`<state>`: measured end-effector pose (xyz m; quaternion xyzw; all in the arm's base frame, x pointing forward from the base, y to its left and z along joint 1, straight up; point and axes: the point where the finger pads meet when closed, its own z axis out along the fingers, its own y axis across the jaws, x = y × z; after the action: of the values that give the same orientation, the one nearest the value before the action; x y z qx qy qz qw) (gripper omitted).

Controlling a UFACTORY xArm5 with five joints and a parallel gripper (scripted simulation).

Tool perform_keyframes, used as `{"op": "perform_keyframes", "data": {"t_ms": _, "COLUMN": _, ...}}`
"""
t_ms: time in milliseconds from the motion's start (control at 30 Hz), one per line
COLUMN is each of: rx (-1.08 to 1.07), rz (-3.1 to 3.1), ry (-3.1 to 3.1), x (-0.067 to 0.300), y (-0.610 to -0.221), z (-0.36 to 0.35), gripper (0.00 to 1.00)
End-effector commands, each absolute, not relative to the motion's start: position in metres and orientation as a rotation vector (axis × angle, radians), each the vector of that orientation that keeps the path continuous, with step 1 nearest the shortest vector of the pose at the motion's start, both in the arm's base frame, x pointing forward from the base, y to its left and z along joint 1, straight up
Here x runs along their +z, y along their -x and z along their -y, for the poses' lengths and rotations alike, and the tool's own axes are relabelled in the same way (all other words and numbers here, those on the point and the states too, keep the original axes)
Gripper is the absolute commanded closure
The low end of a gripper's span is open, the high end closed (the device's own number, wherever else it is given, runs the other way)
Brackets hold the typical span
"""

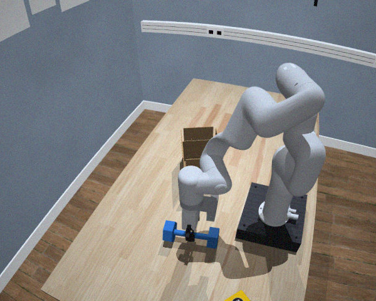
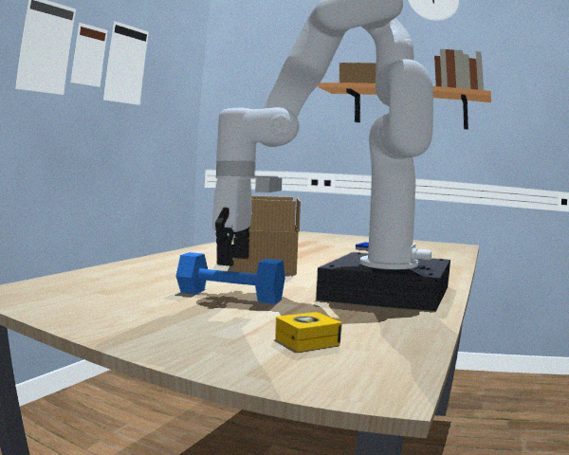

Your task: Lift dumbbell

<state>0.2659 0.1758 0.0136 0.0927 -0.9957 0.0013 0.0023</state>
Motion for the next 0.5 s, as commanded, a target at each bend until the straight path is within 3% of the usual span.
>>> {"op": "perform_keyframes", "data": {"t_ms": 0, "rx": -0.002, "rz": 3.131, "ry": -0.291, "x": -0.0193, "y": -0.2718, "z": -0.1798, "gripper": 0.00}}
{"op": "perform_keyframes", "data": {"t_ms": 467, "rx": -0.002, "rz": 3.131, "ry": -0.291, "x": -0.0258, "y": -0.2715, "z": -0.1796, "gripper": 0.00}}
